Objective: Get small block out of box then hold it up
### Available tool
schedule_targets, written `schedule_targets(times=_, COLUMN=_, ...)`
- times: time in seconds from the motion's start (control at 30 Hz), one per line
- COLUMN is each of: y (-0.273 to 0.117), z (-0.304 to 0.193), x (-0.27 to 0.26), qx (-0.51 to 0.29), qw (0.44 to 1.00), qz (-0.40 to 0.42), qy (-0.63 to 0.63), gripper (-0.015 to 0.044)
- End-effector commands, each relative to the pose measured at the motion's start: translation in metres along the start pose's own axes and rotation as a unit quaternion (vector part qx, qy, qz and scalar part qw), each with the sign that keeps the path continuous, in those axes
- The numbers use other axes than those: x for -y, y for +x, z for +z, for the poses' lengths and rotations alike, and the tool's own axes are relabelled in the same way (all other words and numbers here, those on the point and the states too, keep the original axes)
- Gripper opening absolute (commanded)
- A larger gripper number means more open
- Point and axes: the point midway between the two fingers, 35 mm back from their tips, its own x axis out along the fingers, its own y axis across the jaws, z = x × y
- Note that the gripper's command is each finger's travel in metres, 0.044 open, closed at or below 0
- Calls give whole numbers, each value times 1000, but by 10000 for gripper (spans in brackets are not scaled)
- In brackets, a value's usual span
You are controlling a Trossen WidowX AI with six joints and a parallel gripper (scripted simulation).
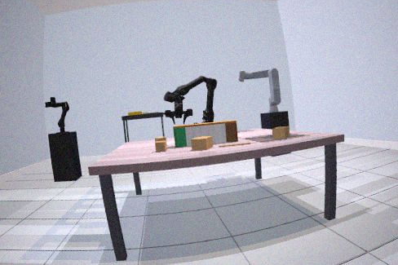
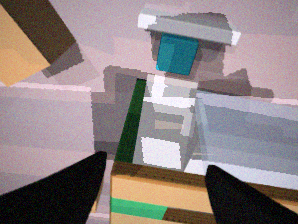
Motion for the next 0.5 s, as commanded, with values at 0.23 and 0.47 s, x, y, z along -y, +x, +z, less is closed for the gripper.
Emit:
schedule_targets(times=0.23, y=55, z=36, x=13, qx=7, qw=1000, qz=-13, qy=16, gripper=285)
schedule_targets(times=0.47, y=64, z=39, x=12, qx=7, qw=1000, qz=-13, qy=16, gripper=285)
